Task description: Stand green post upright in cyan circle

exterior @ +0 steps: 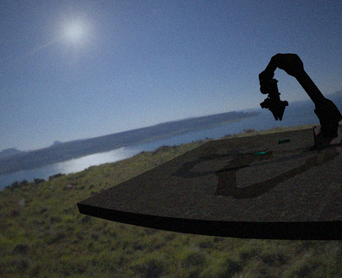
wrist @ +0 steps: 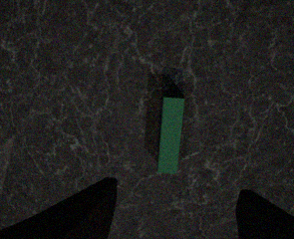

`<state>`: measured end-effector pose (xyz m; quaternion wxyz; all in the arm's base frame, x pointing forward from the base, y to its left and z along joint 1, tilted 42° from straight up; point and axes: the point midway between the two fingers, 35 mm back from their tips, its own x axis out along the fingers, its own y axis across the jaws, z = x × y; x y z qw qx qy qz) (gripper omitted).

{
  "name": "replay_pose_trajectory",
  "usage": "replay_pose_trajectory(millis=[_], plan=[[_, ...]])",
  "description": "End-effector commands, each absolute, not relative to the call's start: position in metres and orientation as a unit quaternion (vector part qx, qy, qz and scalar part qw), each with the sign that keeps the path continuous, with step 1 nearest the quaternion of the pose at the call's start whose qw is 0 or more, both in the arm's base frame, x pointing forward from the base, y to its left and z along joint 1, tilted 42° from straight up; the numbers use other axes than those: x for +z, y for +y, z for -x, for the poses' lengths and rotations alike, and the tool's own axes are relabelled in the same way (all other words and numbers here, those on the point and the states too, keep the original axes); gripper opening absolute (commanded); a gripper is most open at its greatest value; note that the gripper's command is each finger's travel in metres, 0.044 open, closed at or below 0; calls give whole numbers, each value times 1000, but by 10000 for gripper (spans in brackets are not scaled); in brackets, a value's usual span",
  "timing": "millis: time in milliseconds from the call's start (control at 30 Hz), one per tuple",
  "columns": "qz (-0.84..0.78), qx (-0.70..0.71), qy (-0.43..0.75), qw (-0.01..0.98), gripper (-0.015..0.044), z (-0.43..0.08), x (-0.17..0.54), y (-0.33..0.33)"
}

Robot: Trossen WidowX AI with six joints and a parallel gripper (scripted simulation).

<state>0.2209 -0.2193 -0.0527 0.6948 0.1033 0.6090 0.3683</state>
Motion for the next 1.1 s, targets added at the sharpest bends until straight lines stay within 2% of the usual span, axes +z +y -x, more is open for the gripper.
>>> replay_pose_trajectory(millis=[0, 267, 467, 733, 1067], plan=[[-110, 375, 597, 700, 233, -222, -53, -220], [-110, 376, 596, 701, 233, -225, -132, -152], [-111, 376, 596, 701, 233, -223, -141, -141], [-111, 376, 596, 701, 23, -223, -141, -141], [-110, 376, 596, 701, 23, -225, -132, -152]])
